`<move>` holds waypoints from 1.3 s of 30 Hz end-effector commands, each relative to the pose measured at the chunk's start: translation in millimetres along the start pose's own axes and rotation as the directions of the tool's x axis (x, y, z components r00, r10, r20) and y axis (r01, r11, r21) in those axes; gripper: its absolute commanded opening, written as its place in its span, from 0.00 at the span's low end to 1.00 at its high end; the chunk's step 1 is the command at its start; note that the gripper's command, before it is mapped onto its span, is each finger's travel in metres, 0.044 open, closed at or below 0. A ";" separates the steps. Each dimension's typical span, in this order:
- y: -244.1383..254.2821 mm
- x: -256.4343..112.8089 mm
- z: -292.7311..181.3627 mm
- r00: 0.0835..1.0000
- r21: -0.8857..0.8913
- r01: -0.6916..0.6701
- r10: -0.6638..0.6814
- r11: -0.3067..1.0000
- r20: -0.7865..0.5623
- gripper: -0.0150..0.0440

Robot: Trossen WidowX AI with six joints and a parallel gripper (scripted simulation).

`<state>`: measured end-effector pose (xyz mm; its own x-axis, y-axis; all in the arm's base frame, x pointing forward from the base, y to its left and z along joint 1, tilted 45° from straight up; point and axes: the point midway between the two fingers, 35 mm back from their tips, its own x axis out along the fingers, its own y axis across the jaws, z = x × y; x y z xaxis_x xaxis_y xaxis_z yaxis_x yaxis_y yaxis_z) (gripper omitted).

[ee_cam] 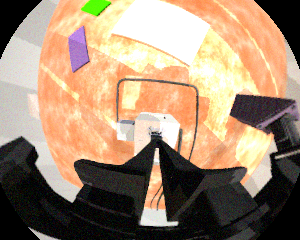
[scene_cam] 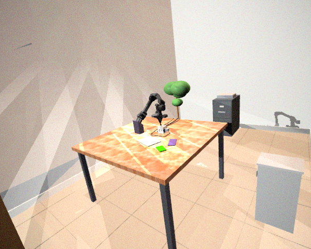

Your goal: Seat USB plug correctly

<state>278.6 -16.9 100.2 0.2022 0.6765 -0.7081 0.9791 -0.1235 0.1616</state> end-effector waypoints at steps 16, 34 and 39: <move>0.0 -13.4 0.4 1.000 -0.006 0.002 -0.002 1.000 0.005 0.25; 0.1 -12.2 -0.1 1.000 -0.323 -0.001 0.001 0.946 0.001 0.25; 0.1 -12.2 -0.1 1.000 -0.443 0.000 0.001 0.897 0.001 0.25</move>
<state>276.3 -25.2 109.2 0.2033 0.6760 -0.7083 0.9035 0.1494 0.4018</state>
